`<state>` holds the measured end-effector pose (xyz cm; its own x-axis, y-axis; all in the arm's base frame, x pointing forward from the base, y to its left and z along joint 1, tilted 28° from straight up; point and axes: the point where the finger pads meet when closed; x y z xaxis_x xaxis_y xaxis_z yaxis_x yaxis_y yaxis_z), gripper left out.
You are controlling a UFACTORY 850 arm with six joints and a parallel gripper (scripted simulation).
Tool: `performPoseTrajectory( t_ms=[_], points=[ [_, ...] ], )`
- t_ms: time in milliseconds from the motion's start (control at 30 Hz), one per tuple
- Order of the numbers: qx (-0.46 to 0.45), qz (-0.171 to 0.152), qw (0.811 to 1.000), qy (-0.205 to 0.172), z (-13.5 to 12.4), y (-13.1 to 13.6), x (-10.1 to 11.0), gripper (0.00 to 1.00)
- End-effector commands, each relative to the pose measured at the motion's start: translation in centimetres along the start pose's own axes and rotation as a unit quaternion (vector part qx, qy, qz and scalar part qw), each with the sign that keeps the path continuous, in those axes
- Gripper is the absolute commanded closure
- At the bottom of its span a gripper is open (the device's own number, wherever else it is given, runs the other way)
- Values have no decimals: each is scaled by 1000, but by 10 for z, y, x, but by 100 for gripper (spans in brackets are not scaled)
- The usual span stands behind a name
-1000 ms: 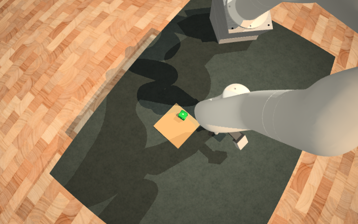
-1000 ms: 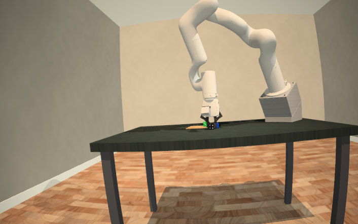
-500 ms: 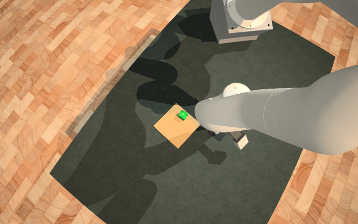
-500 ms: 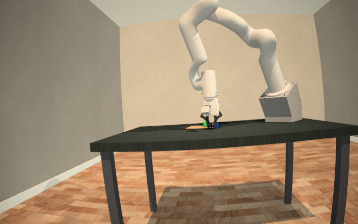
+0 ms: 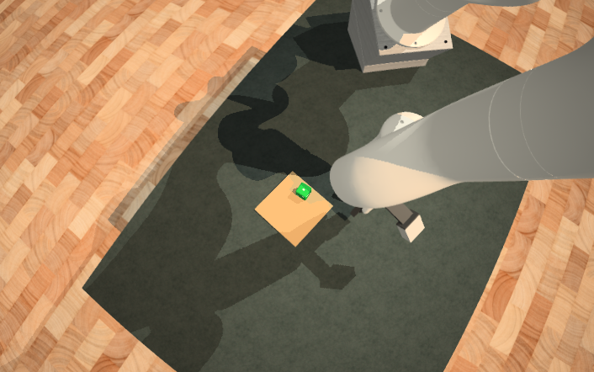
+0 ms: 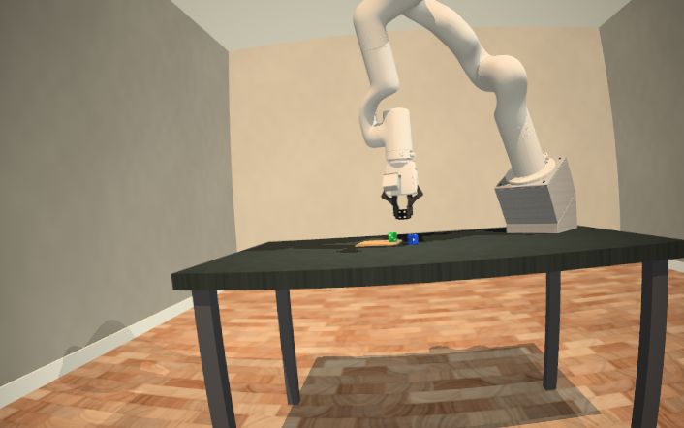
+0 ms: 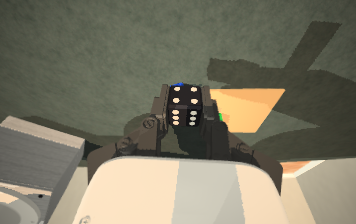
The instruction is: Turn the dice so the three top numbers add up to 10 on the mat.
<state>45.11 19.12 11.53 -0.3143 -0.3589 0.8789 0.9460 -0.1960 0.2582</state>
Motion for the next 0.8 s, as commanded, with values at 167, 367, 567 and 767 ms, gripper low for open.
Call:
performPoseTrajectory(
  t_ms=[167,367,567,767],
  points=[
    [0,3,1000,2,1,1,16,73],
    [0,3,1000,2,1,1,16,73],
    [-24,3,1000,2,3,8,15,73],
    [-143,5,990,4,13,43,7,73]
  ],
)
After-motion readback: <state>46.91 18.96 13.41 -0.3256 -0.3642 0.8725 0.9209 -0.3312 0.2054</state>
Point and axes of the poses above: the point where the finger pads meet when closed, its own x axis back along the fingers, its own y axis across the jaws, z = x × y, and after that the axes turned 1 degree about -x, right-handed
